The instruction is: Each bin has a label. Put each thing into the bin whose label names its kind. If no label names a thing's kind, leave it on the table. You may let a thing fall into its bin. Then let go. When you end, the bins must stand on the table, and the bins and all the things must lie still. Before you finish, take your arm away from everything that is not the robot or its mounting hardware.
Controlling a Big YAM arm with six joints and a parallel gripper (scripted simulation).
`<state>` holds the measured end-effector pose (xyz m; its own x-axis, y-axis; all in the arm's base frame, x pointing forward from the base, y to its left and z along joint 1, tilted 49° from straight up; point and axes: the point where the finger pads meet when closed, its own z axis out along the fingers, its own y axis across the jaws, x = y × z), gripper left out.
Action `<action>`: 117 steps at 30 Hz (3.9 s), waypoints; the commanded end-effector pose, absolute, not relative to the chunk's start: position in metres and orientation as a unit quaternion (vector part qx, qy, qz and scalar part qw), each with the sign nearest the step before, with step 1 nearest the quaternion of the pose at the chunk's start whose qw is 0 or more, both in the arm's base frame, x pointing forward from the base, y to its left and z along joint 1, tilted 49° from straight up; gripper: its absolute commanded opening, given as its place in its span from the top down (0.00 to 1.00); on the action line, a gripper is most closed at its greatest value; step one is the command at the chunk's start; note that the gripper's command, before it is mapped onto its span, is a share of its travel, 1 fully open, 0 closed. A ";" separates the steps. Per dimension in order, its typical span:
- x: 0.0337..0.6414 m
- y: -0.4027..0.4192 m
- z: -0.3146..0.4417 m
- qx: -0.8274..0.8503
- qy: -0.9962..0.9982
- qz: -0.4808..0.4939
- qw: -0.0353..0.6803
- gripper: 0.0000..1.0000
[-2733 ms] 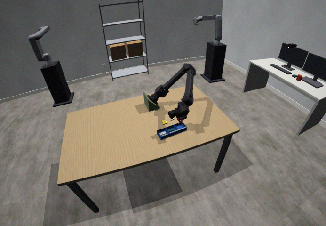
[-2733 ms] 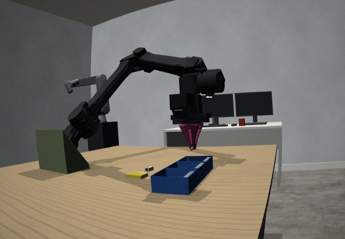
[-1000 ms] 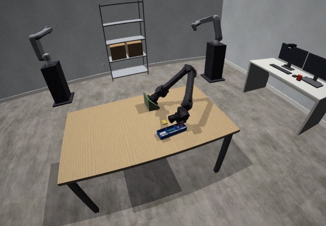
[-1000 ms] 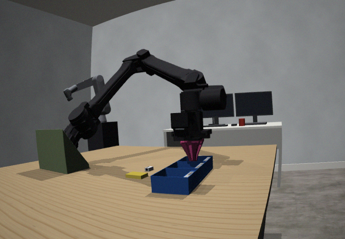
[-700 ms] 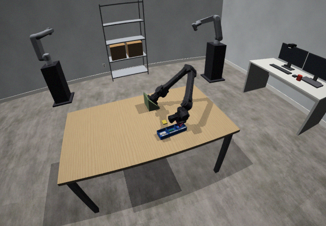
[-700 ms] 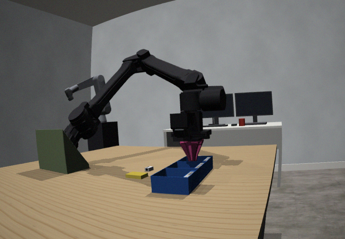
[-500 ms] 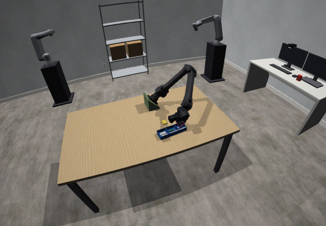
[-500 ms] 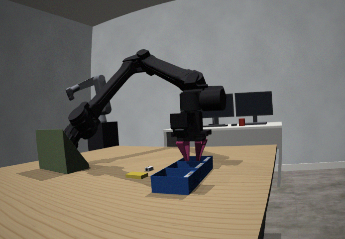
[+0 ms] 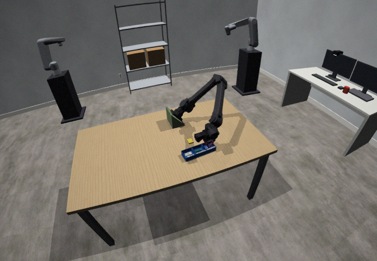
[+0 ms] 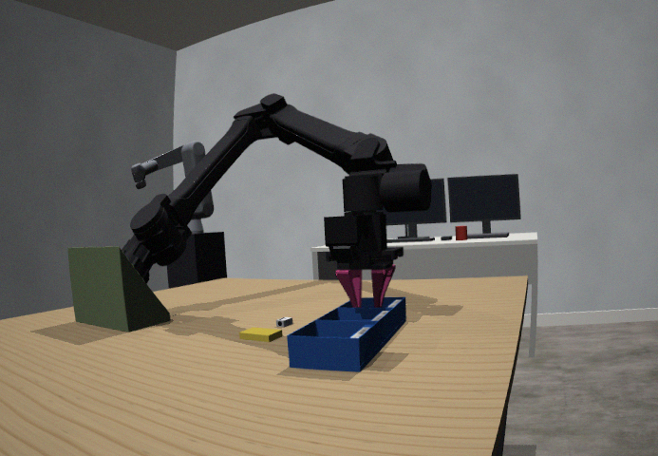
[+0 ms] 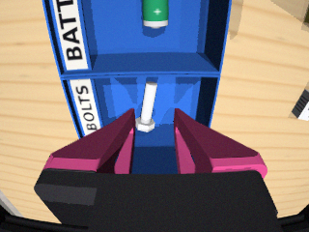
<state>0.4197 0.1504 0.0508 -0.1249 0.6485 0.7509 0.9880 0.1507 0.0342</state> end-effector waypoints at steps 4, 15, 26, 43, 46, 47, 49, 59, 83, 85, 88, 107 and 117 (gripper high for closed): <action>0.442 0.132 0.079 -0.586 -0.699 -0.303 0.276 0.71; 0.442 0.123 0.087 -0.586 -0.699 -0.303 0.276 0.71; 0.444 0.104 0.104 -0.586 -0.700 -0.303 0.275 0.71; 0.434 0.113 0.091 -0.587 -0.698 -0.292 0.288 0.71; 0.434 0.113 0.091 -0.587 -0.698 -0.292 0.288 0.71; 0.434 0.113 0.091 -0.587 -0.698 -0.292 0.288 0.71; 0.442 0.101 0.107 -0.586 -0.700 -0.302 0.274 0.00; 0.444 0.070 0.134 -0.586 -0.701 -0.301 0.272 0.00; 0.448 0.009 0.175 -0.590 -0.697 -0.293 0.282 0.00; 0.448 0.003 0.181 -0.590 -0.697 -0.293 0.281 0.00; 0.449 -0.007 0.189 -0.591 -0.698 -0.292 0.281 0.00; 0.436 0.008 0.179 -0.585 -0.698 -0.280 0.304 0.00; 0.437 0.008 0.180 -0.585 -0.698 -0.282 0.302 0.00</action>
<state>0.4364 0.0067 0.1801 -0.1319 0.6498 0.7485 0.9880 0.1477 0.0458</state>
